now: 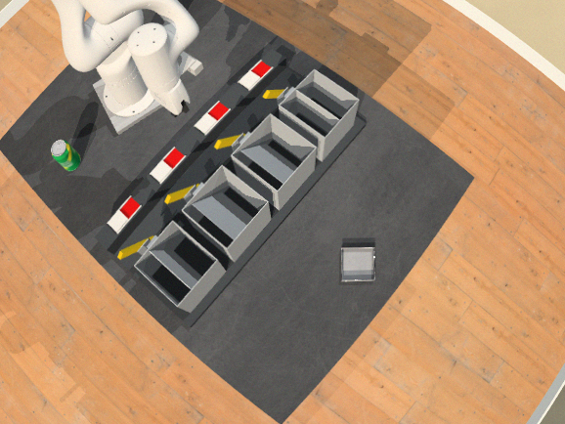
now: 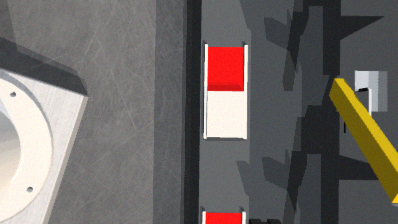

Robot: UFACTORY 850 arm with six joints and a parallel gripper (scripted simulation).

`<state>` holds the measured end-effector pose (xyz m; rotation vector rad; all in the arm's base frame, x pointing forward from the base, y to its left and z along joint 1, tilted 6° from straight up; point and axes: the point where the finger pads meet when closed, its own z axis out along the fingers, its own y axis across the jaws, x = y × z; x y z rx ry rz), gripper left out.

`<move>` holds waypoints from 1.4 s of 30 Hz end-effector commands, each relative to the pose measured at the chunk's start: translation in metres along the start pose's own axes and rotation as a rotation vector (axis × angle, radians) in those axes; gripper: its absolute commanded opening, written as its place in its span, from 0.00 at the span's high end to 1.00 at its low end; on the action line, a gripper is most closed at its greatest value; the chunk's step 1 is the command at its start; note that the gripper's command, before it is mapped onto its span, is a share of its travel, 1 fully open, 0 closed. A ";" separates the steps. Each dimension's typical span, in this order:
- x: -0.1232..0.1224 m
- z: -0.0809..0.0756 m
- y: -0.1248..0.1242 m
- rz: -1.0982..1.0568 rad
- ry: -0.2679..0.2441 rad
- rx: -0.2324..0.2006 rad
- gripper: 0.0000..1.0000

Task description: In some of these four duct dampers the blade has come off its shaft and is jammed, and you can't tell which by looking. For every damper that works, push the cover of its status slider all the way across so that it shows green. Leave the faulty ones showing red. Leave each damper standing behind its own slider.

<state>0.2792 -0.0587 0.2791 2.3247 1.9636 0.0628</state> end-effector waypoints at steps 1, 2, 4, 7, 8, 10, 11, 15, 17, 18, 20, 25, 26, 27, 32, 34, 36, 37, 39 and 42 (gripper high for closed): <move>0.000 -0.002 -0.002 0.000 0.000 -0.003 1.00; 0.000 -0.002 -0.002 0.000 0.000 -0.003 1.00; 0.000 0.000 -0.002 0.000 0.000 -0.003 1.00; 0.000 0.001 -0.002 0.000 0.000 -0.003 1.00; 0.000 0.002 -0.002 0.000 0.000 -0.003 1.00; 0.000 0.004 -0.002 0.000 0.000 -0.003 1.00; 0.000 0.006 -0.002 0.000 0.000 -0.003 1.00; 0.000 0.014 -0.002 0.000 0.000 -0.003 1.00; 0.000 0.019 -0.002 0.000 0.000 -0.003 1.00; 0.000 0.022 -0.002 0.000 0.000 -0.003 1.00; 0.000 0.028 -0.002 0.000 0.000 -0.003 1.00; 0.000 0.038 -0.002 0.000 0.000 -0.003 1.00; 0.000 0.041 -0.002 0.000 0.000 -0.003 1.00; 0.000 0.045 -0.002 0.000 0.000 -0.003 1.00; 0.000 0.062 -0.002 0.000 0.000 -0.003 1.00; 0.000 0.069 -0.002 0.000 0.000 -0.003 1.00; 0.000 0.075 -0.002 0.000 0.000 -0.003 1.00; 0.000 0.078 -0.002 0.000 0.000 -0.003 1.00; 0.000 0.084 -0.002 0.000 0.000 -0.003 1.00; 0.000 0.087 -0.002 0.000 0.000 -0.003 1.00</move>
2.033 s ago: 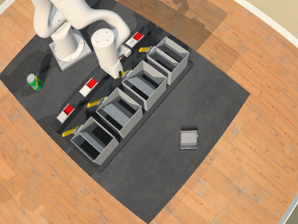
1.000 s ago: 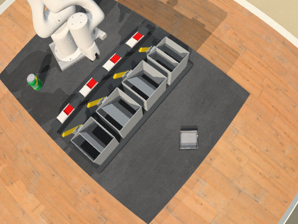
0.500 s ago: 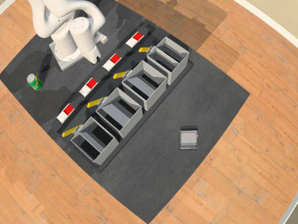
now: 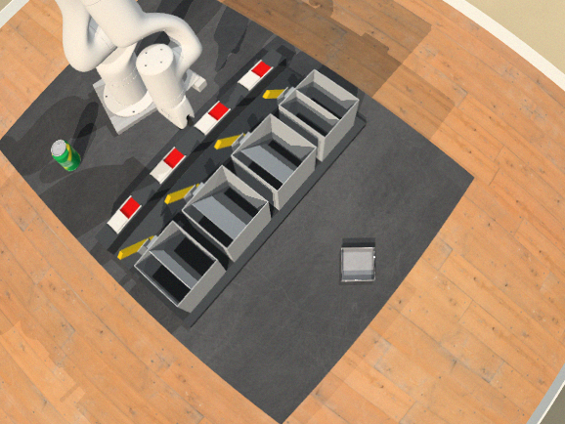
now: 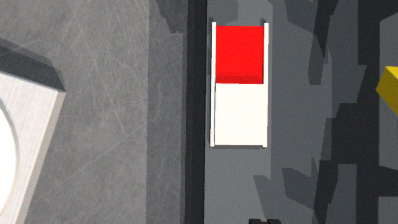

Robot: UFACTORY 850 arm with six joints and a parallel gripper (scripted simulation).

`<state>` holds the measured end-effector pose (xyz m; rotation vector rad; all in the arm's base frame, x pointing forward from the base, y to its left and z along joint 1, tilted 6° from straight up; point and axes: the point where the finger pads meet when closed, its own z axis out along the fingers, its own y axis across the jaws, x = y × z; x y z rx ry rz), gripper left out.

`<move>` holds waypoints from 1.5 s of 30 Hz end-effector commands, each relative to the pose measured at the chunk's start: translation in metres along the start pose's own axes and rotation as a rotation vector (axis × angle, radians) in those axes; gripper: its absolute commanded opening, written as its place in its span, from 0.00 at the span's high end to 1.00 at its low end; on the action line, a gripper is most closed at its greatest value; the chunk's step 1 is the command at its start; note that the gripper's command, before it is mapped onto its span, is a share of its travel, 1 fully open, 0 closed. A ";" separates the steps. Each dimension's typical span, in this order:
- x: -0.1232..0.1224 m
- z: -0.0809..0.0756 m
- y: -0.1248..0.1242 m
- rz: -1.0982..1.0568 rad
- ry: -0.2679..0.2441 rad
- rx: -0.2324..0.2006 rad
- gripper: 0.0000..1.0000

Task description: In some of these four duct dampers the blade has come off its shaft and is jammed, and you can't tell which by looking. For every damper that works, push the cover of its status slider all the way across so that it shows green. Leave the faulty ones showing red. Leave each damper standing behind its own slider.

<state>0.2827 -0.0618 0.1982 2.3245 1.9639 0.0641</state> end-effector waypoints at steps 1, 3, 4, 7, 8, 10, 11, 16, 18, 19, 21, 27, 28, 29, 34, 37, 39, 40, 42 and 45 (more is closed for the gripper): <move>0.000 0.008 0.002 0.000 -0.001 -0.002 1.00; 0.000 0.013 0.002 0.000 -0.001 -0.002 1.00; 0.000 0.015 0.002 0.000 -0.001 -0.002 1.00; 0.000 0.020 0.002 0.000 -0.001 -0.002 1.00; 0.000 0.022 0.002 0.000 -0.001 -0.002 1.00; 0.000 0.024 0.002 0.000 -0.001 -0.002 1.00; 0.000 0.025 0.002 0.000 -0.001 -0.002 1.00; 0.000 0.027 0.002 0.000 -0.001 -0.002 1.00; 0.000 0.028 0.002 0.000 -0.001 -0.002 1.00; 0.000 0.028 0.002 0.000 -0.001 -0.002 1.00; 0.000 0.028 0.002 0.000 -0.001 -0.002 1.00; 0.000 0.028 0.002 0.000 -0.001 -0.002 1.00; 0.000 0.028 0.002 0.000 -0.001 -0.002 1.00; 0.000 0.028 0.002 0.000 -0.001 -0.002 1.00; 0.000 0.028 0.002 0.000 -0.001 -0.002 1.00; 0.006 0.043 0.003 0.001 -0.004 -0.003 1.00; 0.014 0.059 0.003 0.000 -0.001 -0.002 1.00; 0.017 0.064 0.002 0.000 0.001 -0.002 1.00; 0.019 0.067 0.002 0.000 0.002 -0.002 1.00; 0.019 0.067 0.002 0.000 0.002 -0.002 1.00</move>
